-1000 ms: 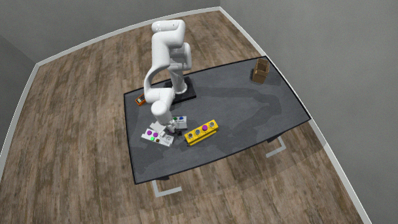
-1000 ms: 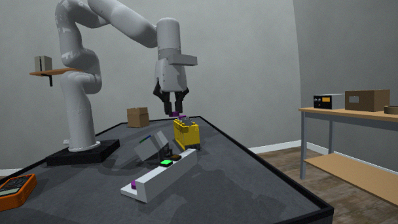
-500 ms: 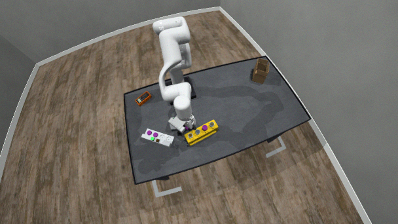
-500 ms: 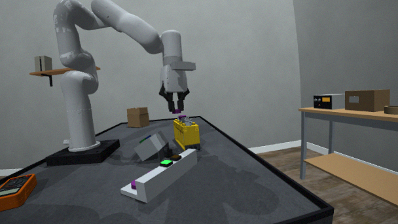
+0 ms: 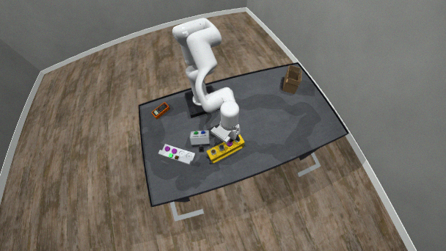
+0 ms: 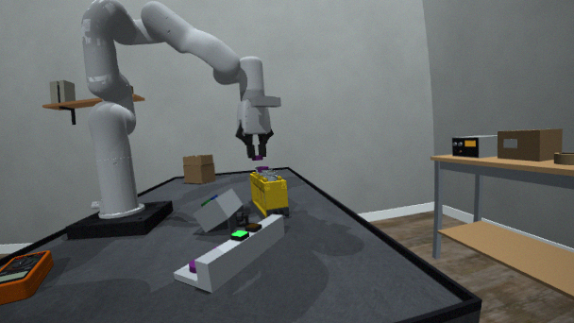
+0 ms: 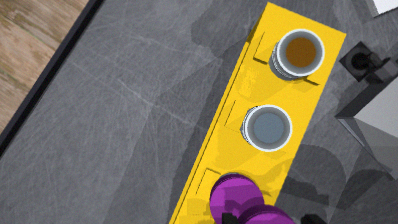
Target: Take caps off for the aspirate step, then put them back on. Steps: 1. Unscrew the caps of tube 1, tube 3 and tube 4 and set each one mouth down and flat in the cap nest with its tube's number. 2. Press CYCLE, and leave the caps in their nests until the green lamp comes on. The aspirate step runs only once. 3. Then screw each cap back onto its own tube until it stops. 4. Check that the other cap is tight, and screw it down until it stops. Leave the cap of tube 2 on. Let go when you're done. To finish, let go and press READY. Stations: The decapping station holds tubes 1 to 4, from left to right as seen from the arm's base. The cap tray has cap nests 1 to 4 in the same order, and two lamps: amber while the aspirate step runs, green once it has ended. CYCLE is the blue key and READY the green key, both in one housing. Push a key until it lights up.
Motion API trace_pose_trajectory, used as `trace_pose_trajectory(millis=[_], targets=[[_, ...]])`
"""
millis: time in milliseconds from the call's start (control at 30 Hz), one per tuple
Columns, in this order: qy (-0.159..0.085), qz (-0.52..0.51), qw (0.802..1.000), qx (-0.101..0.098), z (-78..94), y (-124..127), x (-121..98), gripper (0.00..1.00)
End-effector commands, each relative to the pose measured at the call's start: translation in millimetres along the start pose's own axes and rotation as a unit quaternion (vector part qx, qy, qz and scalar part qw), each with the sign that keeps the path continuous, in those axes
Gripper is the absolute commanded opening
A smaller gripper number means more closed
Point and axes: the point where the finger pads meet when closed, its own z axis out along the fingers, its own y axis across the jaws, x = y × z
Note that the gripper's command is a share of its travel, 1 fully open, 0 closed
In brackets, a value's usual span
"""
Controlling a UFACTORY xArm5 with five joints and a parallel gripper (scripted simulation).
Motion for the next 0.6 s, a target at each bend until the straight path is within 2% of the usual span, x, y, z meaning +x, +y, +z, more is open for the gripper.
trace_pose_trajectory(millis=[0, 67, 433, 567], targets=[[-0.003, 0.000, 1.000, 0.003, -1.2, -23.1, -26.4, 0.00], [-0.003, 0.000, 1.000, 0.003, -1.3, -32.2, -37.9, 0.00], [-0.003, 0.000, 1.000, 0.003, -1.3, -32.7, -38.6, 0.00], [-0.003, 0.000, 1.000, 0.003, 10.7, -32.7, -38.7, 0.00]])
